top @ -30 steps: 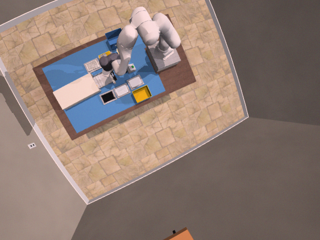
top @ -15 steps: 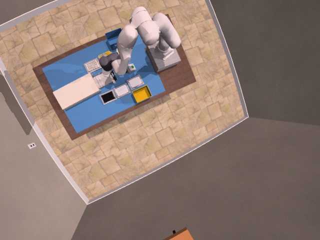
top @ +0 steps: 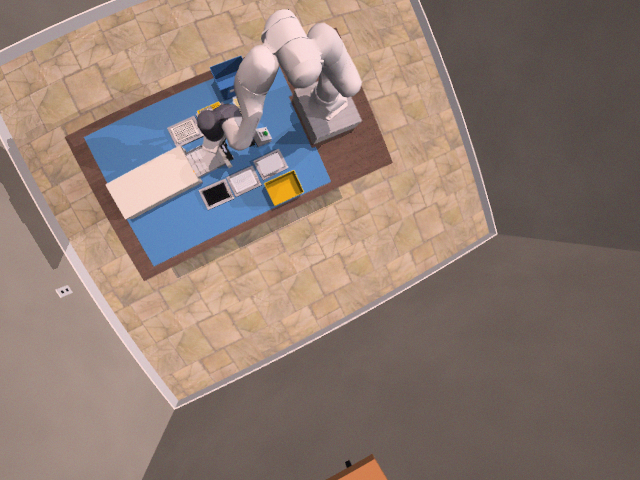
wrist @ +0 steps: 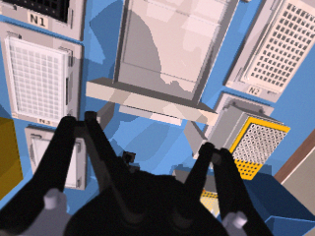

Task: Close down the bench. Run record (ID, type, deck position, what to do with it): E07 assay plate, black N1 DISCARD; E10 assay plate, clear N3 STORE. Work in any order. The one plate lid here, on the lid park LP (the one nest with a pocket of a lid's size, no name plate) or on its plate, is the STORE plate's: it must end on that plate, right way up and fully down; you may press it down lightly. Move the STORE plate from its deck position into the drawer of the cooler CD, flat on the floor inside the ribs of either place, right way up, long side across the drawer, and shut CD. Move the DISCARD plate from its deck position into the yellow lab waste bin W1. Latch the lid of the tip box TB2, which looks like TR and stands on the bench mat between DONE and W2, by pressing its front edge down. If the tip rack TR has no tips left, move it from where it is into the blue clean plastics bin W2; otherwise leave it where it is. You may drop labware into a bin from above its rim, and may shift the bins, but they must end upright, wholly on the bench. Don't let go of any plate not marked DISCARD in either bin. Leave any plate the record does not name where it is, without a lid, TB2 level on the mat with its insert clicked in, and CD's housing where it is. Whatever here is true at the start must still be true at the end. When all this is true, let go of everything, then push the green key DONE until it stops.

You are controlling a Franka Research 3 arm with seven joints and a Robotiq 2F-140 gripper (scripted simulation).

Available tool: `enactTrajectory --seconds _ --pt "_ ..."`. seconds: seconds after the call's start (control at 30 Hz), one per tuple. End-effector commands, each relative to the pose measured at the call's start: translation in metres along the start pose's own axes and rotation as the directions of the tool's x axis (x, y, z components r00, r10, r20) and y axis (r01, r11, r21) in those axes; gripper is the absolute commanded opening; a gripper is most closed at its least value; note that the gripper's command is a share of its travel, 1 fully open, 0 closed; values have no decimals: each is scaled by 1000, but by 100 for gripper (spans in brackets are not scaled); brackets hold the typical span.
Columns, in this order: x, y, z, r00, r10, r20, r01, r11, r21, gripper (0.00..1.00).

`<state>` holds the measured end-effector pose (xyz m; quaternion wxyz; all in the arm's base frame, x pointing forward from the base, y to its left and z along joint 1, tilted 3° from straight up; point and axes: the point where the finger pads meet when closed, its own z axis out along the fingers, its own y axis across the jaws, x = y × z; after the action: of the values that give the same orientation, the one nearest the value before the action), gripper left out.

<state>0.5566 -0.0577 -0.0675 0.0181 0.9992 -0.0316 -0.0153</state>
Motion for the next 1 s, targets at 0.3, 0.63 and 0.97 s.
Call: enactTrajectory --seconds 0.3,0.63,0.97 --pt "-2 0 -16 1000 -1 7 1 1000 -1 87" --pt "-2 0 -27 1000 -1 7 1 1000 -1 87" --pt "-2 0 -37 1000 -1 7 1 1000 -1 87"
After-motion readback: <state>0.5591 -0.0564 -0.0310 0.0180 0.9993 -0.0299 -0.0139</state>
